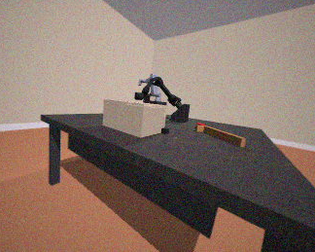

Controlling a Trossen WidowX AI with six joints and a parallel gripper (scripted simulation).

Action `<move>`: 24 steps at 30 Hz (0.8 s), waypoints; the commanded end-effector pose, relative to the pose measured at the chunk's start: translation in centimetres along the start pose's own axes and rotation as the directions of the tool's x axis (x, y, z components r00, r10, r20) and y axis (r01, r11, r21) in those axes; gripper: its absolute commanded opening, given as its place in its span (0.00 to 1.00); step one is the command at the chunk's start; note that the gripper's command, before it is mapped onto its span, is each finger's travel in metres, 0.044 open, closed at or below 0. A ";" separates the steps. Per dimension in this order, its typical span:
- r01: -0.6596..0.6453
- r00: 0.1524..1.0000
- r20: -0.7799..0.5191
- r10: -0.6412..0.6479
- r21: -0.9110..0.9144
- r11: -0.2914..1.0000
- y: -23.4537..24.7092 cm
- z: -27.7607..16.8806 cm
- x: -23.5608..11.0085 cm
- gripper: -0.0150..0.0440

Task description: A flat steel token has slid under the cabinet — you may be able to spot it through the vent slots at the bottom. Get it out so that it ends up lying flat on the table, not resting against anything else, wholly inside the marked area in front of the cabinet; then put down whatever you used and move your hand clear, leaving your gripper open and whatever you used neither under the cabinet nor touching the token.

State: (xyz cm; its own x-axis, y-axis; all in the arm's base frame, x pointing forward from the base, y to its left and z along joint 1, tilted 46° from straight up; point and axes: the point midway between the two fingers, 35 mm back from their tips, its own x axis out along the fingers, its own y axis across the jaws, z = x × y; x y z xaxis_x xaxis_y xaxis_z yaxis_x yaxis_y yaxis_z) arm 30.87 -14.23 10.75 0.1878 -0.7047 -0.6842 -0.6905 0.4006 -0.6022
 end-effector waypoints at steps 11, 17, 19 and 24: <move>0.002 1.000 0.000 -0.002 0.000 1.000 0.0 -2.2 -0.2 0.25; 0.002 1.000 -0.001 -0.002 0.000 1.000 0.0 -3.1 -0.3 0.25; 0.002 1.000 -0.001 -0.002 0.000 1.000 0.0 -3.4 -0.3 0.25; 0.003 1.000 -0.001 -0.003 0.000 1.000 0.0 -4.1 -0.3 0.25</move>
State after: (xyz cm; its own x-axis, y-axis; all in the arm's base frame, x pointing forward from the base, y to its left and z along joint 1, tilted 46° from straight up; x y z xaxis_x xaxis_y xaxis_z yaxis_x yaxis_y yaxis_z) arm 28.39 -16.25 12.25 0.1821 -0.7042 -0.6862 -0.6925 0.4036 -0.5980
